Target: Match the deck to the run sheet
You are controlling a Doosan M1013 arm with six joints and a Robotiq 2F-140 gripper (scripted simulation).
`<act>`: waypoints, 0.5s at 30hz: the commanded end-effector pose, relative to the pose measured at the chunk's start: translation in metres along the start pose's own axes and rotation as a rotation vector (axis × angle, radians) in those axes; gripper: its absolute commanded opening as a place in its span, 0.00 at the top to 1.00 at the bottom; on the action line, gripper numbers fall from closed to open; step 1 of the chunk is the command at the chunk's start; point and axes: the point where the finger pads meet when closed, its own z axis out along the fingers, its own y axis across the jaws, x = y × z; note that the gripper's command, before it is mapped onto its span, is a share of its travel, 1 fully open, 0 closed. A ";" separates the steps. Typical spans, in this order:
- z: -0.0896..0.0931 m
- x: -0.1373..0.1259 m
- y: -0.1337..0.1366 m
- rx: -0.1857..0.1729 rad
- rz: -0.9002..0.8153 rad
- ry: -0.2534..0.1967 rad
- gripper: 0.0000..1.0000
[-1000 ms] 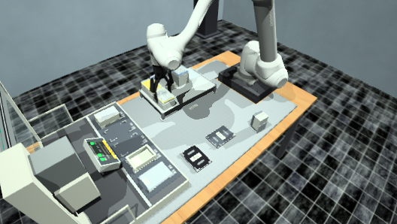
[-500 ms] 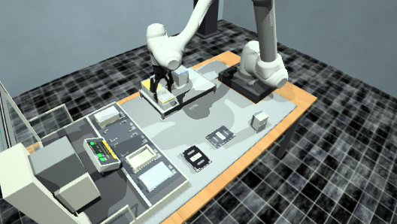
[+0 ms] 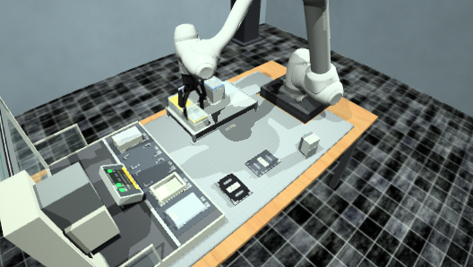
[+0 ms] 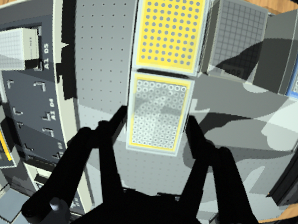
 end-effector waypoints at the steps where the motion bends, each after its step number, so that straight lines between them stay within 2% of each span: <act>1: -0.003 0.000 0.000 0.001 0.000 0.000 0.33; 15: -0.024 0.000 0.000 0.001 0.000 0.000 0.33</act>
